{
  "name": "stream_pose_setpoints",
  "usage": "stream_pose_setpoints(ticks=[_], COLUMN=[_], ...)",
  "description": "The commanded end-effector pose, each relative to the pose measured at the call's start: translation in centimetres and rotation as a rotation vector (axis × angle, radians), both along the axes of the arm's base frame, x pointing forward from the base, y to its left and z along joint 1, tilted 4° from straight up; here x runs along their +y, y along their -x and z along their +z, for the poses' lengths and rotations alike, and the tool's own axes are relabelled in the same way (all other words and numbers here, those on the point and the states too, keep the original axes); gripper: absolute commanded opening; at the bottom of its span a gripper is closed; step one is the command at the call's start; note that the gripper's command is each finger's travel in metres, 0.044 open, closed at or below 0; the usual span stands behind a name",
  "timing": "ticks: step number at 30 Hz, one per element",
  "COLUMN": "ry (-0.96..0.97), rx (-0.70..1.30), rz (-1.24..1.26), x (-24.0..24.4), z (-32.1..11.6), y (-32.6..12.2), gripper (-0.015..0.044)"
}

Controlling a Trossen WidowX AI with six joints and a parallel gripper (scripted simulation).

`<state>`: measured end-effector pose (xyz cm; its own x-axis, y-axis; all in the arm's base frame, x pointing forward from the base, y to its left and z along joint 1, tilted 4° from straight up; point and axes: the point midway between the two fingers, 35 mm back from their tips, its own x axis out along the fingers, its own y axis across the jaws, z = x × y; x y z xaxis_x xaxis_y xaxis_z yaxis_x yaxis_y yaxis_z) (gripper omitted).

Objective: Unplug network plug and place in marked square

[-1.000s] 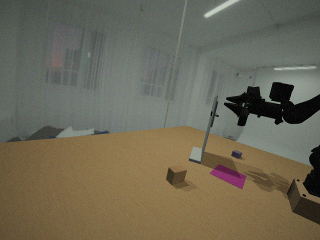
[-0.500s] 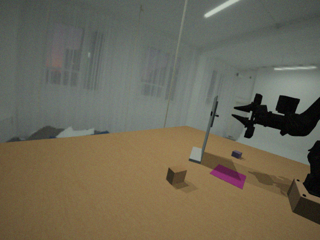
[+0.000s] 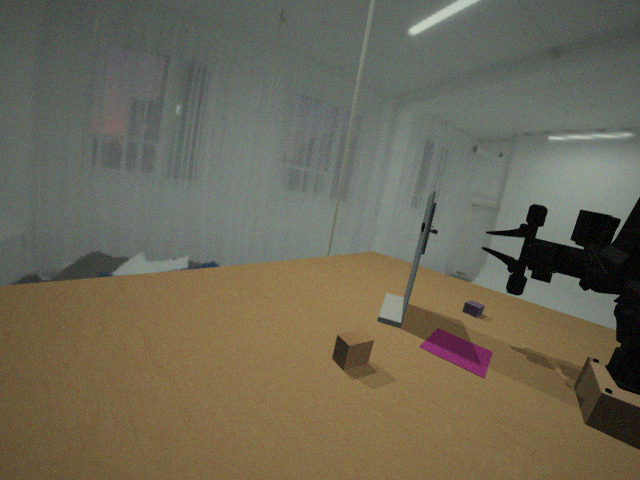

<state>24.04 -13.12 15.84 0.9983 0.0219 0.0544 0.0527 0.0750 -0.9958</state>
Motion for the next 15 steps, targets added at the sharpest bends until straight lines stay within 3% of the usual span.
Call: stream_pose_setpoints(ticks=[1,15], ry=[0.026,0.025], rx=[0.005,0.0], rz=[0.005,0.005], x=[0.2,1.0], z=[-0.4,-0.1], y=[0.4,-3.4], gripper=[0.0156,0.0156])
